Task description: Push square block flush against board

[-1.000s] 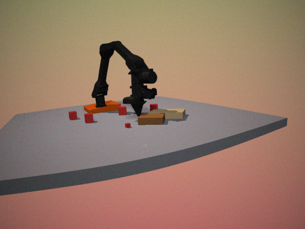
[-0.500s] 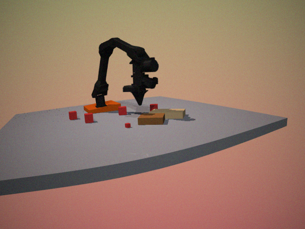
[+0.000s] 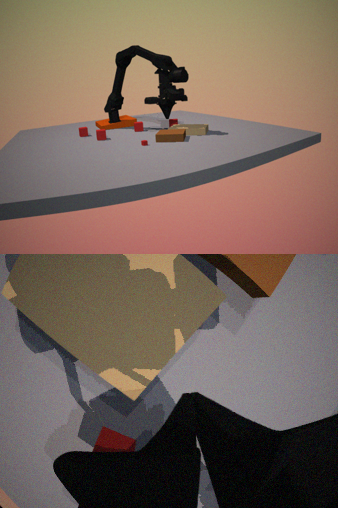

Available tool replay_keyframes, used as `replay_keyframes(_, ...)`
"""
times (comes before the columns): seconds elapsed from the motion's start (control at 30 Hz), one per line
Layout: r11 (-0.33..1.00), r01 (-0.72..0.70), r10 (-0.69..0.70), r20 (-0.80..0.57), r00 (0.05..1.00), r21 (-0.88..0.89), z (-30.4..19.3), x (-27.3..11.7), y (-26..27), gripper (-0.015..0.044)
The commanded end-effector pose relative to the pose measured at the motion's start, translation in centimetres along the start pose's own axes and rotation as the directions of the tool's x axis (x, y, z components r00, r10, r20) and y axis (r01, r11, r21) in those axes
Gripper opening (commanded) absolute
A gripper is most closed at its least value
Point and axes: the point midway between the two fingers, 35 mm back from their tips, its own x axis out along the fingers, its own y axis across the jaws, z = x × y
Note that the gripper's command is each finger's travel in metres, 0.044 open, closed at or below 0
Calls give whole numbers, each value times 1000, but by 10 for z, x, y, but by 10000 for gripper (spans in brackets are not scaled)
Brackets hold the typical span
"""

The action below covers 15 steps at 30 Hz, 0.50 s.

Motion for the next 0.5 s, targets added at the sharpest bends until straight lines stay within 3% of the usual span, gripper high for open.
replay_keyframes(0.0,992,-7,7,2,1000,126,-1,-2,13,0)
replay_keyframes(0.47,823,-9,10,1,1000,568,-13,-2,57,0)
